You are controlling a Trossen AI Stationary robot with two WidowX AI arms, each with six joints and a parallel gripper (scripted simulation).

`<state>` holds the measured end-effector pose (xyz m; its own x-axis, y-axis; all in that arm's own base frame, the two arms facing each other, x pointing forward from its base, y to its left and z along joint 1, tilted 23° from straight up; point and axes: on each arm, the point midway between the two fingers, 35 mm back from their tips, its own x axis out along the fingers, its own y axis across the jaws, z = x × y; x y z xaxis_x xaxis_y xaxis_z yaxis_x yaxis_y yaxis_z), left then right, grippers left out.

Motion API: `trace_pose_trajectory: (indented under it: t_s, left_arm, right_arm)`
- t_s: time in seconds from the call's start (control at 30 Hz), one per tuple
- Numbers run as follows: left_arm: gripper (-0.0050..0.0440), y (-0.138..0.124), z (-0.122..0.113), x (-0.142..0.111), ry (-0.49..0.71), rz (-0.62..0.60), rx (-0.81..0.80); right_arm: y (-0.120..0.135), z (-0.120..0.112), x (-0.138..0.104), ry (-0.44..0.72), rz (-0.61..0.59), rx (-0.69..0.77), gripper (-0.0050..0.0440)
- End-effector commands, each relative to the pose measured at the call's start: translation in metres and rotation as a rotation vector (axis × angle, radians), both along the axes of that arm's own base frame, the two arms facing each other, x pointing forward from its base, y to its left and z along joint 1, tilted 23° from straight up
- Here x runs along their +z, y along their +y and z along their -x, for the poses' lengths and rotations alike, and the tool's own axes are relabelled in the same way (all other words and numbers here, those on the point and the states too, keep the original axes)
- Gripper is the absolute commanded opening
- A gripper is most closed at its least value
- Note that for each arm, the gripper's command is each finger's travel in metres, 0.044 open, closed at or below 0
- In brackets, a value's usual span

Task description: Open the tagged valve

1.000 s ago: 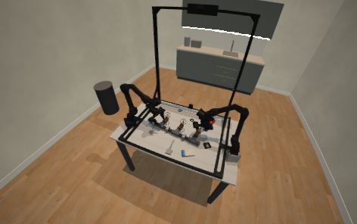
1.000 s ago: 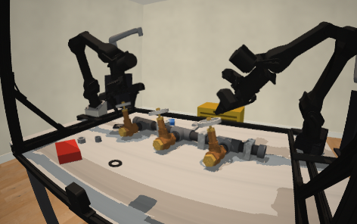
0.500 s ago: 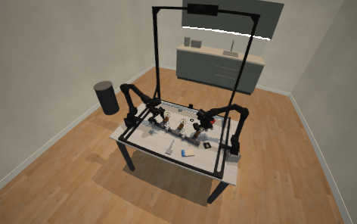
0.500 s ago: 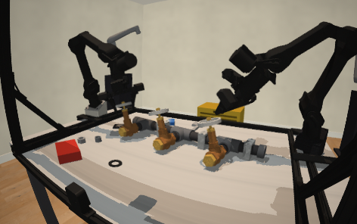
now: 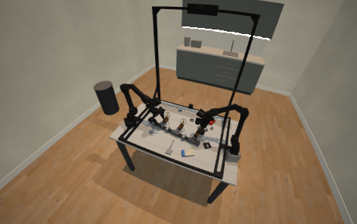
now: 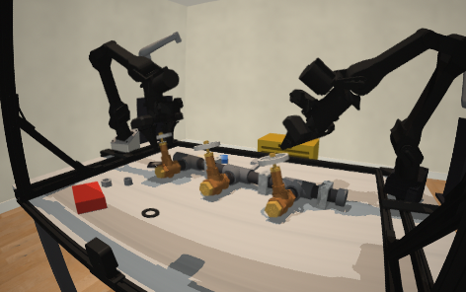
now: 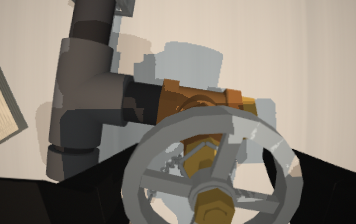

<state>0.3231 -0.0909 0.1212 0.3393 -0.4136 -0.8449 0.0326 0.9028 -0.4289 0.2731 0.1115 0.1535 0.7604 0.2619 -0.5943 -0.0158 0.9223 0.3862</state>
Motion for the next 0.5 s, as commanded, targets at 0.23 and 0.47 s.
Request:
trace_pose_trajectory:
  t_s: [0.23,0.47]
  left_arm:
    - [0.0,0.0,0.0,0.0,0.235,0.193,0.48]
    - [0.0072,0.0,0.0,0.0,0.217,0.178,0.443]
  right_arm:
    - [0.0,0.0,0.0,0.0,0.0,0.0,0.04]
    - [0.0,0.0,0.0,0.0,0.0,0.0,0.04]
